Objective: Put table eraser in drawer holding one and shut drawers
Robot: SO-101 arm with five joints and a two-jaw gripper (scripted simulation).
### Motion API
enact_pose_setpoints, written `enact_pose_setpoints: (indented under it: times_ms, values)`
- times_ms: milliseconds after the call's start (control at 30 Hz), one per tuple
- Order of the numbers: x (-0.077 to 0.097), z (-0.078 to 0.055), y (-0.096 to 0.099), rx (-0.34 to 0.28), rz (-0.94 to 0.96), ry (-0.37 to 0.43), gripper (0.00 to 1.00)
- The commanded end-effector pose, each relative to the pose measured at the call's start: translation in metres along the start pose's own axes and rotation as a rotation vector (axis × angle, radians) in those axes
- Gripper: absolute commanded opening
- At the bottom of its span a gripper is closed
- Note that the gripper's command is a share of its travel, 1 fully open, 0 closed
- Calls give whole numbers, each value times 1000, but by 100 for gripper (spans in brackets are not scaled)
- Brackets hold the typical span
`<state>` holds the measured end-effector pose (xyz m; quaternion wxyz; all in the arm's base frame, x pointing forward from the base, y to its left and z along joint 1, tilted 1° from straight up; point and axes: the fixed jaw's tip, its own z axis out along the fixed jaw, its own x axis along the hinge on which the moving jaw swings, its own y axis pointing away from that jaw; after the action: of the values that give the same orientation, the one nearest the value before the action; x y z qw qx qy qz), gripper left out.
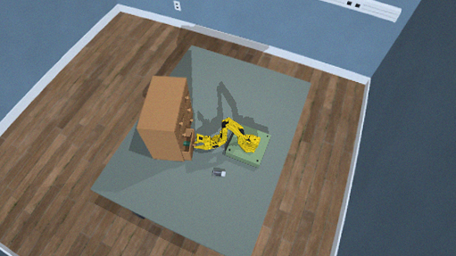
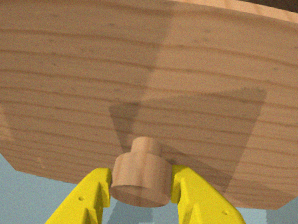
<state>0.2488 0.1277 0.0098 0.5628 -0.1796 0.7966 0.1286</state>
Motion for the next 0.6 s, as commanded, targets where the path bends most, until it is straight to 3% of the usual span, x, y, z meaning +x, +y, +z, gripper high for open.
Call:
enact_pose_setpoints:
  times_ms: [0, 567]
  values:
    - [0, -2, 3, -12, -4, -1, 0]
    - [1, -7, 4, -15, -5, -1, 0]
